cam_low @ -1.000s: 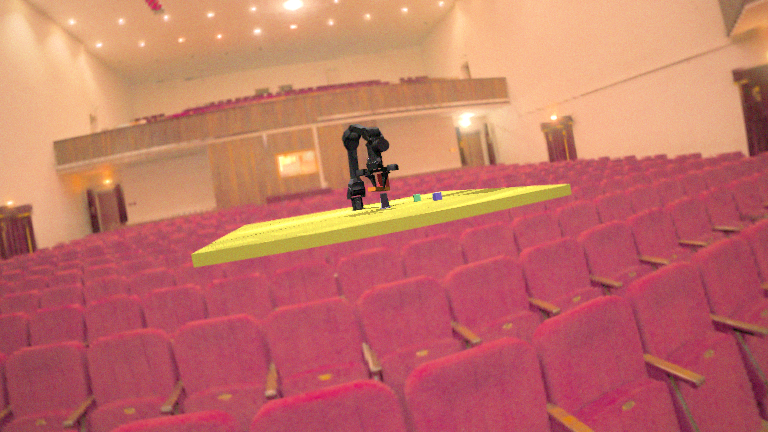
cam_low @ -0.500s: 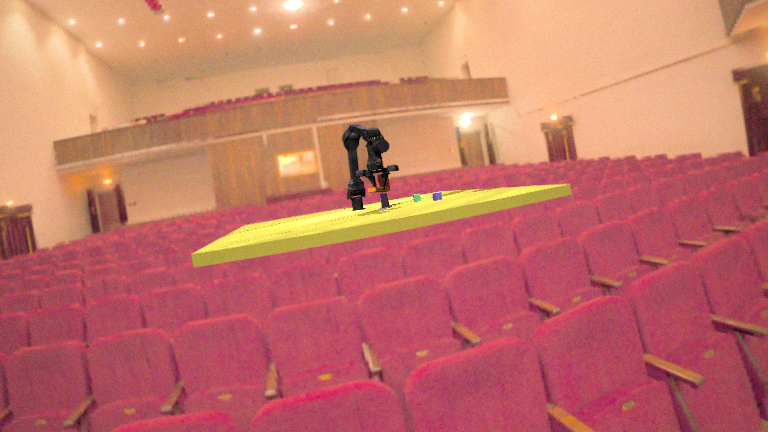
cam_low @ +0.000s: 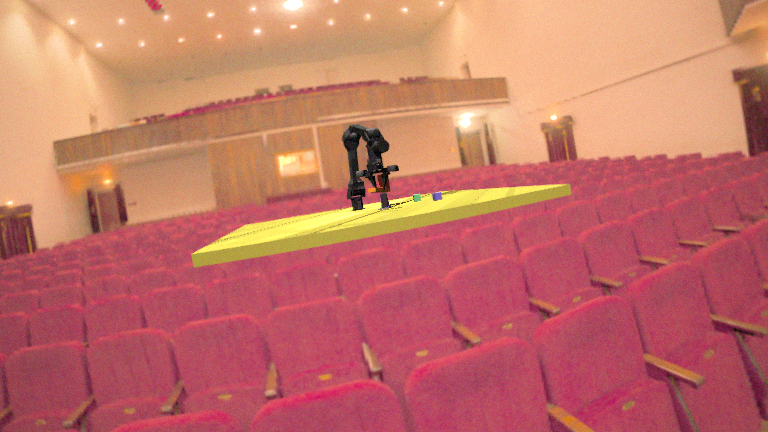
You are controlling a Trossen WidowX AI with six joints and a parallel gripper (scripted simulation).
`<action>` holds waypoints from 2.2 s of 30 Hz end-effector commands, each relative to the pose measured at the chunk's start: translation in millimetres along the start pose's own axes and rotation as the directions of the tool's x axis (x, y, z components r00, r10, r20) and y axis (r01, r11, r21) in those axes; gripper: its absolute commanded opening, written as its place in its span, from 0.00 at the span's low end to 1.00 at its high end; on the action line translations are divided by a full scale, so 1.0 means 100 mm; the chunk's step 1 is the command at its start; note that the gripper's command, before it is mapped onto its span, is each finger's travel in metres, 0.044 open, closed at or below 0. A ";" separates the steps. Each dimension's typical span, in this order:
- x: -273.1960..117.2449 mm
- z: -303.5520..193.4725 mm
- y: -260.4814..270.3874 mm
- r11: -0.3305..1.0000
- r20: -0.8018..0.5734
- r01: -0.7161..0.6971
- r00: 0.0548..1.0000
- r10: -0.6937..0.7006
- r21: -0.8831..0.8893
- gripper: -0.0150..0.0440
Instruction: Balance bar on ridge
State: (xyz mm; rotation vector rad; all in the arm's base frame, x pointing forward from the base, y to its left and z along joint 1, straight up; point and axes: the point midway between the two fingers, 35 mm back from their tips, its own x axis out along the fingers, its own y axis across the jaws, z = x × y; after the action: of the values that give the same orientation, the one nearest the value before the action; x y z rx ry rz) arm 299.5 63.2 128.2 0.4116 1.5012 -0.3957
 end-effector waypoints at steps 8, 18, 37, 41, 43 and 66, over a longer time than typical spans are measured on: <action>0.01 0.00 0.01 1.000 -0.002 -0.005 1.000 0.005 0.000 0.25; 0.02 0.00 0.01 1.000 -0.002 -0.005 1.000 0.005 0.000 0.25; 0.03 -0.01 0.01 1.000 -0.002 -0.005 1.000 0.005 0.000 0.25; 0.04 -0.01 0.01 1.000 -0.002 -0.005 1.000 0.005 0.000 0.25; 0.04 -0.01 0.01 1.000 -0.002 -0.005 1.000 0.005 0.000 0.25; 0.06 -0.01 0.01 1.000 -0.002 -0.005 1.000 0.005 0.000 0.25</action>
State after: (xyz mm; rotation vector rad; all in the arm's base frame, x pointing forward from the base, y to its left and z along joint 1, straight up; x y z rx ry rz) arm 299.0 63.5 123.0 0.4113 1.5020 -0.3947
